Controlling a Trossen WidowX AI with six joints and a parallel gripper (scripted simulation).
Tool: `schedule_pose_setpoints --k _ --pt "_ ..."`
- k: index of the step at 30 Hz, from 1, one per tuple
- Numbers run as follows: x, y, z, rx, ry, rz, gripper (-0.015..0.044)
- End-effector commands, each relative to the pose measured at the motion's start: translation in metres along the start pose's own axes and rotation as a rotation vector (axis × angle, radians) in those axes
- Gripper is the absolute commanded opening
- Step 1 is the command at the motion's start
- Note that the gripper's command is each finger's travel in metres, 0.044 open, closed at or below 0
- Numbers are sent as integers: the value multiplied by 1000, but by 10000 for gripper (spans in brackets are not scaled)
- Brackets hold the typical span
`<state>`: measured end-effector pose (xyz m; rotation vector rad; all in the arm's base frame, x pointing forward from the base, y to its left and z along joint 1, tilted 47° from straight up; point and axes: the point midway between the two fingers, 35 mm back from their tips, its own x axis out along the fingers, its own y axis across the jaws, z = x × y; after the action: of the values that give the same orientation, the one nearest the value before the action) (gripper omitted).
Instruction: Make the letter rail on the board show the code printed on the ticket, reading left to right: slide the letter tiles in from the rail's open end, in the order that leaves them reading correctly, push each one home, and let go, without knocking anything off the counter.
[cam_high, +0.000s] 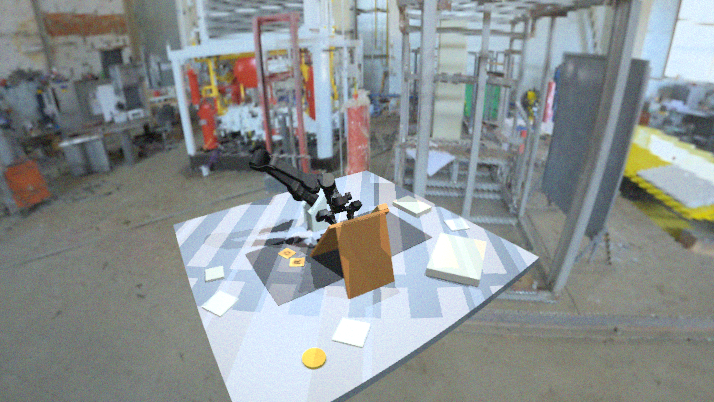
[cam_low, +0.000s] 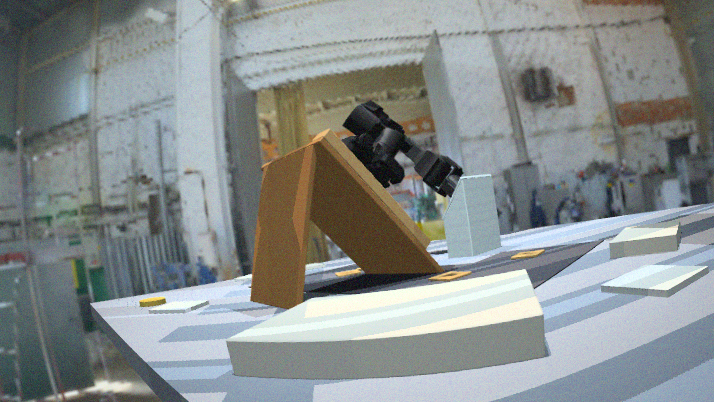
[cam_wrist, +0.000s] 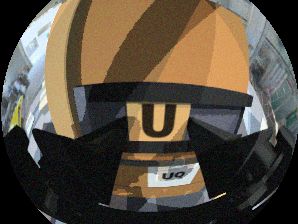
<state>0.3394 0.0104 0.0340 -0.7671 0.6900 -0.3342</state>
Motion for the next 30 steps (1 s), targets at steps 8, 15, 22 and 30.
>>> schedule_pose_setpoints --k 8,15,22,30 --pt "1 7 -1 2 2 -2 0" --pt "1 11 -1 2 2 -2 0" --pt "1 15 -1 2 2 -2 0" --pt "1 19 -1 3 2 -2 0"
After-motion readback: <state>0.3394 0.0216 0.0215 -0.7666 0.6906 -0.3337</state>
